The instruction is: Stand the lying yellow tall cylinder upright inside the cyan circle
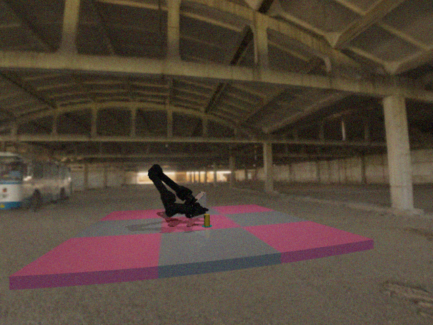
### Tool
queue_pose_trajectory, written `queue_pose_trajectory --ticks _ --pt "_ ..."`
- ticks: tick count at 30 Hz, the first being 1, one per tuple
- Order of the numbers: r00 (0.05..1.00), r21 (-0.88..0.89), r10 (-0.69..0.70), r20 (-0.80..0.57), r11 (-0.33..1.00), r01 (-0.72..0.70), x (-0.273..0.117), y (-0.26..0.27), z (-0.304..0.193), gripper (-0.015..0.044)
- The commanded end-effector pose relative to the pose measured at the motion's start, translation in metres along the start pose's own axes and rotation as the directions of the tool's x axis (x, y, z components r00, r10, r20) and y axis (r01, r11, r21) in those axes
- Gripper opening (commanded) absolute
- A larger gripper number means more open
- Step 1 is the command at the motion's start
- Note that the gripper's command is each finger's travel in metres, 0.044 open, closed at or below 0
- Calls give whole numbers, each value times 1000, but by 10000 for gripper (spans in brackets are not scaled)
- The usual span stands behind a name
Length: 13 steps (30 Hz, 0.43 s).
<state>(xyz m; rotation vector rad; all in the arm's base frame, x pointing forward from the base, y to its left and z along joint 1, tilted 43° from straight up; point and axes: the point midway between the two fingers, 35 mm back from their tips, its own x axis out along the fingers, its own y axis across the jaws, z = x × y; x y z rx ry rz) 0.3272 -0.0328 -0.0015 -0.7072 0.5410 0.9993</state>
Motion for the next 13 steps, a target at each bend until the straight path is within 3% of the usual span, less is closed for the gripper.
queue_pose_trajectory --ticks 1,9,13 --pt "1000 -6 -2 3 1000 2 -3 0 27 400" --pt "1000 -2 1 4 1000 -1 -7 4 59 400" --pt "979 122 120 -164 987 -100 11 6 56 400"
